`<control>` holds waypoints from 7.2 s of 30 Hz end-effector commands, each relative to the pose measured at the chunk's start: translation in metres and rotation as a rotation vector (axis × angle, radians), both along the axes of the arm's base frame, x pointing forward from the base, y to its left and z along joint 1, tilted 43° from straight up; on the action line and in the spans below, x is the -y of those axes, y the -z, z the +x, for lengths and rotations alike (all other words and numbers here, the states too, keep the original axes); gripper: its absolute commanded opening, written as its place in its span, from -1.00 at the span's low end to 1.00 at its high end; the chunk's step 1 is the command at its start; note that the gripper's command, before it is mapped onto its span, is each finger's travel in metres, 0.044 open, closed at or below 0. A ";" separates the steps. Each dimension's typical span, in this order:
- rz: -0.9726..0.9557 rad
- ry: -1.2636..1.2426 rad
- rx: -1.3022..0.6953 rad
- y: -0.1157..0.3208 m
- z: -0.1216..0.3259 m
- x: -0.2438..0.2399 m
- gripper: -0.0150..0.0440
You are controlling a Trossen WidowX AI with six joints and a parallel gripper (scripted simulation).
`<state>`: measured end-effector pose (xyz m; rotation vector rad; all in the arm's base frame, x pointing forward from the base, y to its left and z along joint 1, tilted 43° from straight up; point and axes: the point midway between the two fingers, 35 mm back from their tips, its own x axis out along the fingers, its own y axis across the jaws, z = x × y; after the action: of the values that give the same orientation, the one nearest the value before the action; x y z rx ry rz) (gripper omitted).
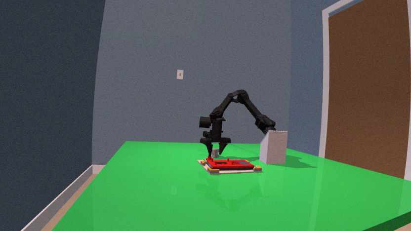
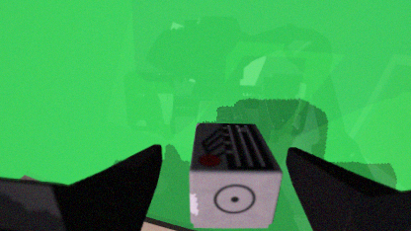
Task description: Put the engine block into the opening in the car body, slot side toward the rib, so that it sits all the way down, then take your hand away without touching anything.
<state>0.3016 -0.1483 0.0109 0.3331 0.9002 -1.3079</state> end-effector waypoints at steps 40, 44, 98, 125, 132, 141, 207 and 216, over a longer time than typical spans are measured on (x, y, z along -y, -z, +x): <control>0.017 -0.004 -0.005 -0.049 0.011 -0.057 -0.49; 0.016 -0.004 -0.005 -0.058 0.010 -0.066 -0.49; -0.628 -0.179 0.176 -0.055 -0.005 -0.089 -0.49; -0.668 -0.200 0.193 -0.018 -0.006 -0.056 -0.49; -0.668 -0.200 0.192 -0.010 -0.006 -0.049 -0.49; -0.669 -0.201 0.192 0.002 -0.007 -0.037 -0.49; -0.667 -0.200 0.193 0.017 -0.016 -0.061 1.00; -0.660 -0.207 0.174 0.022 -0.019 -0.058 1.00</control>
<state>0.2838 -0.0905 -0.0104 -0.1517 0.3065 -1.2845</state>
